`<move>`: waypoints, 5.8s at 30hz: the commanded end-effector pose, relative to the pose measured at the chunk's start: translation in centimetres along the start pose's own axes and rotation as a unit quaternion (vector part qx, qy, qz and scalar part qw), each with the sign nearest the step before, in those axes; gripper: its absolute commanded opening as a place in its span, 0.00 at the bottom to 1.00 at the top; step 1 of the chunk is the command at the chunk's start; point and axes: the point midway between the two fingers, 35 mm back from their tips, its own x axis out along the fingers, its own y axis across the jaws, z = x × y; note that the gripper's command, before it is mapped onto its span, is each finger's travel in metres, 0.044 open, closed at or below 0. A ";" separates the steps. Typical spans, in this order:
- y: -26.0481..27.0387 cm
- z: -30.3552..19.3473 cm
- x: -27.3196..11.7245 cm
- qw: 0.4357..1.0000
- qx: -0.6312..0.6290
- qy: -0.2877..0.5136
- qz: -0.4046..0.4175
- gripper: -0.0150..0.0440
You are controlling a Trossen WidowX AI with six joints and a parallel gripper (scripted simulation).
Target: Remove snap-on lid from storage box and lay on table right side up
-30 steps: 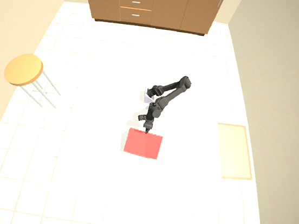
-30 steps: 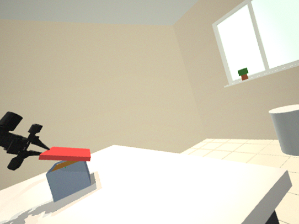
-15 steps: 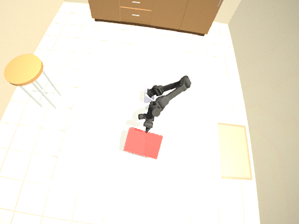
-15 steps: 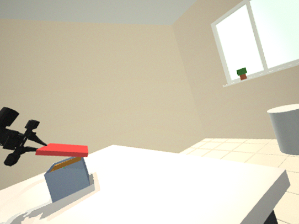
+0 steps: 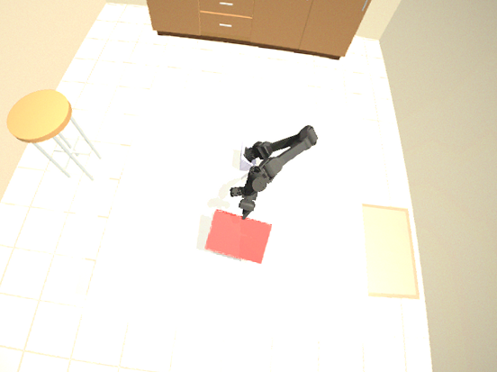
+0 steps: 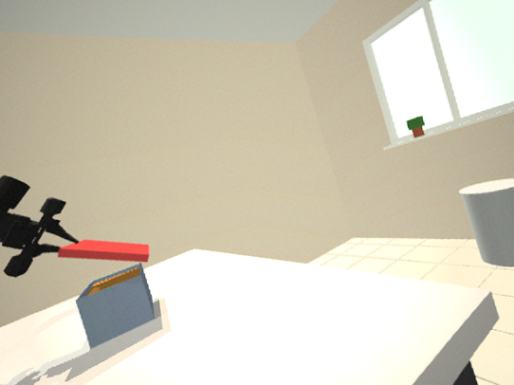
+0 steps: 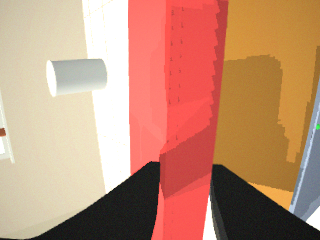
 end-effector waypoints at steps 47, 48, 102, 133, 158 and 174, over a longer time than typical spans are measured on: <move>1.7 6.1 -1.4 1.000 -0.006 -0.001 0.006 0.25; 1.7 6.3 -1.4 1.000 -0.006 -0.001 0.006 0.25; 2.0 17.1 -1.6 1.000 -0.009 -0.004 0.007 0.25; 2.1 23.3 -1.7 1.000 -0.011 -0.005 0.007 0.25; 1.4 25.4 -1.1 1.000 -0.011 -0.006 0.008 0.25; 0.4 25.4 -0.2 1.000 -0.011 -0.005 0.008 0.25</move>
